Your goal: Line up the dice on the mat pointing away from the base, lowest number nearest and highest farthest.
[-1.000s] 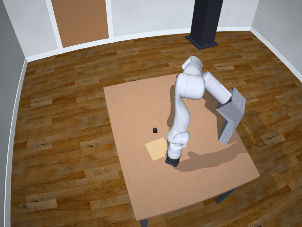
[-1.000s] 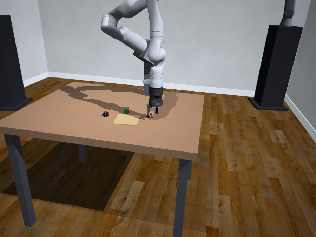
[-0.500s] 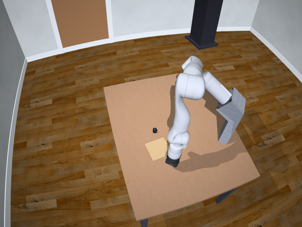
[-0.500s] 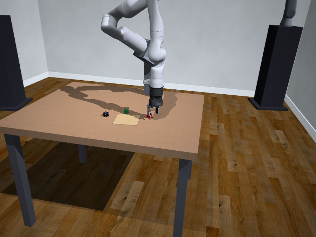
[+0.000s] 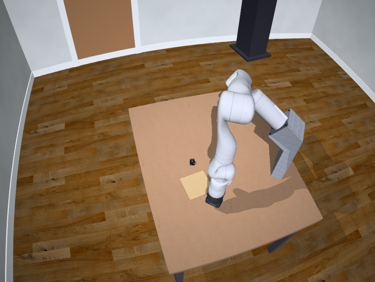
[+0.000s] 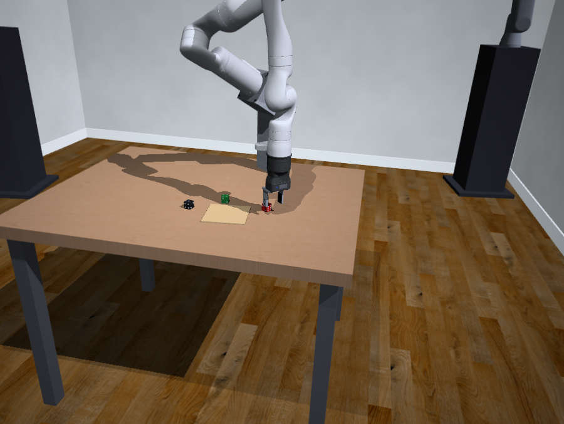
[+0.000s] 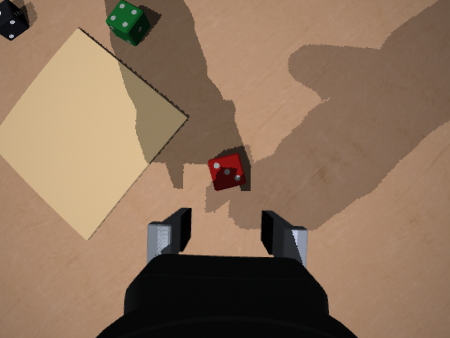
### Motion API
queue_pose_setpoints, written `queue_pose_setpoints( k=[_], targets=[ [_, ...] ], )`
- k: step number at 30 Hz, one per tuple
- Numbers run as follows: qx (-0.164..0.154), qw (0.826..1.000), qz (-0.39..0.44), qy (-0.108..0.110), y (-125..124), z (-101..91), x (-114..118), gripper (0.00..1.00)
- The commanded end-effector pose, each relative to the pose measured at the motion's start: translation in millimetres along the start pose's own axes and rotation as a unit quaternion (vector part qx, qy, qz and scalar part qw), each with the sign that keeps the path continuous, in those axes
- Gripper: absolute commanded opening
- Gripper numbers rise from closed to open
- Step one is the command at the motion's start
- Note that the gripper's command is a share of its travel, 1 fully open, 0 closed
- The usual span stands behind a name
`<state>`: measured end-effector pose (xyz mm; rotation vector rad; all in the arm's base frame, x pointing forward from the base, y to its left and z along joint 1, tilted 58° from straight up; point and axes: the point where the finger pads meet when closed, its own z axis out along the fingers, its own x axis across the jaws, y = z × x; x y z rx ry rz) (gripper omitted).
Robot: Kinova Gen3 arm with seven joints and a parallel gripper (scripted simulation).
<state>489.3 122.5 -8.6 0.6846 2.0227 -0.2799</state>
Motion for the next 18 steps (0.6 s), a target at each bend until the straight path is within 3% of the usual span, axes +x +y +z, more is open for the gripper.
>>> queue_pose_setpoints(
  k=[1,13,18],
  targets=[
    [-0.001,1.0,0.0,0.0,0.7,-0.6,0.2,1.0],
    [-0.001,1.0,0.0,0.0,0.7,-1.2,0.2,1.0],
    [-0.001,1.0,0.0,0.0,0.7,-14.0,0.2,1.0]
  ],
)
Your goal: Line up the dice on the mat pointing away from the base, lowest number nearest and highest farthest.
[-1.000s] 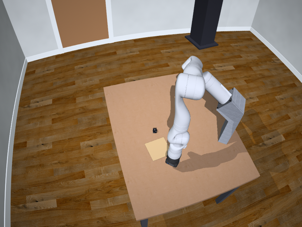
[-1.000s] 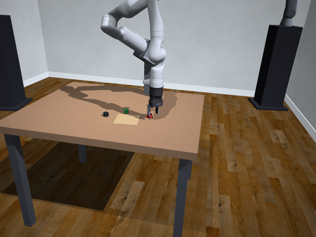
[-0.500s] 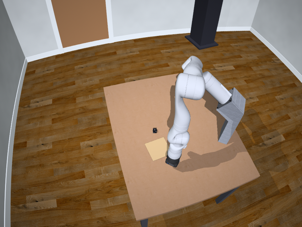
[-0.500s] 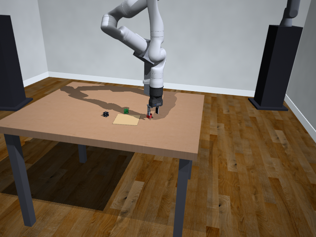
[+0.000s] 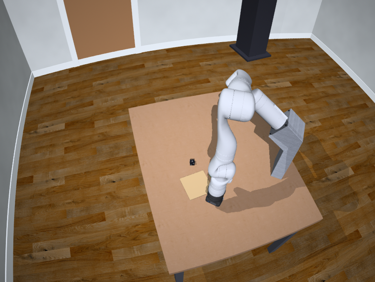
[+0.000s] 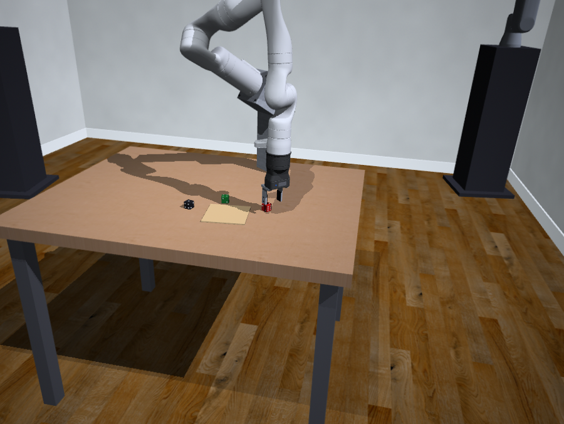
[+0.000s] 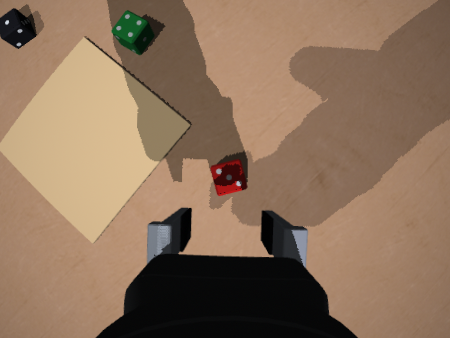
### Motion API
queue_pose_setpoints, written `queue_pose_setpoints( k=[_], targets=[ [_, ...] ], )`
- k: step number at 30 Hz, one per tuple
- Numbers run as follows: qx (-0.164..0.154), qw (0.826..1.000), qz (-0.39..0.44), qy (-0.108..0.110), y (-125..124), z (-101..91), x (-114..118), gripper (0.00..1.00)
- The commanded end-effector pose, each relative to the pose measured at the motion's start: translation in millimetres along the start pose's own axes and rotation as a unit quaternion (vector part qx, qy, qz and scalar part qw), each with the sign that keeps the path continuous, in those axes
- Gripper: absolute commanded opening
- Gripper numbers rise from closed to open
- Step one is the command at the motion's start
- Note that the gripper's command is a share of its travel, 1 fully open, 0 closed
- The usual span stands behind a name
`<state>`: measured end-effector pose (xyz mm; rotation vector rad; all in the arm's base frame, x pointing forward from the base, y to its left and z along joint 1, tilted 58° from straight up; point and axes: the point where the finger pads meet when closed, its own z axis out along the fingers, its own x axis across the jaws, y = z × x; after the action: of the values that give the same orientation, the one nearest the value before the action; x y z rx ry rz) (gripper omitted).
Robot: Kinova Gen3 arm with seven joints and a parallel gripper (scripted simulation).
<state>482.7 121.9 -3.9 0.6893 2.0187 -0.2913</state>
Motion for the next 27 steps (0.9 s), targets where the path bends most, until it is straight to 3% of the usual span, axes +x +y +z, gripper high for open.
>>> queue_pose_setpoints(
  k=[1,13,16,27],
  targets=[
    [-0.006,1.0,0.0,0.002,4.5,-7.0,1.8,1.0],
    [-0.006,1.0,0.0,0.002,3.6,-90.3,1.4,1.0],
    [-0.006,1.0,0.0,0.002,3.5,-98.2,1.4,1.0],
    [-0.006,1.0,0.0,0.002,3.5,-99.7,1.3,1.0]
  ],
)
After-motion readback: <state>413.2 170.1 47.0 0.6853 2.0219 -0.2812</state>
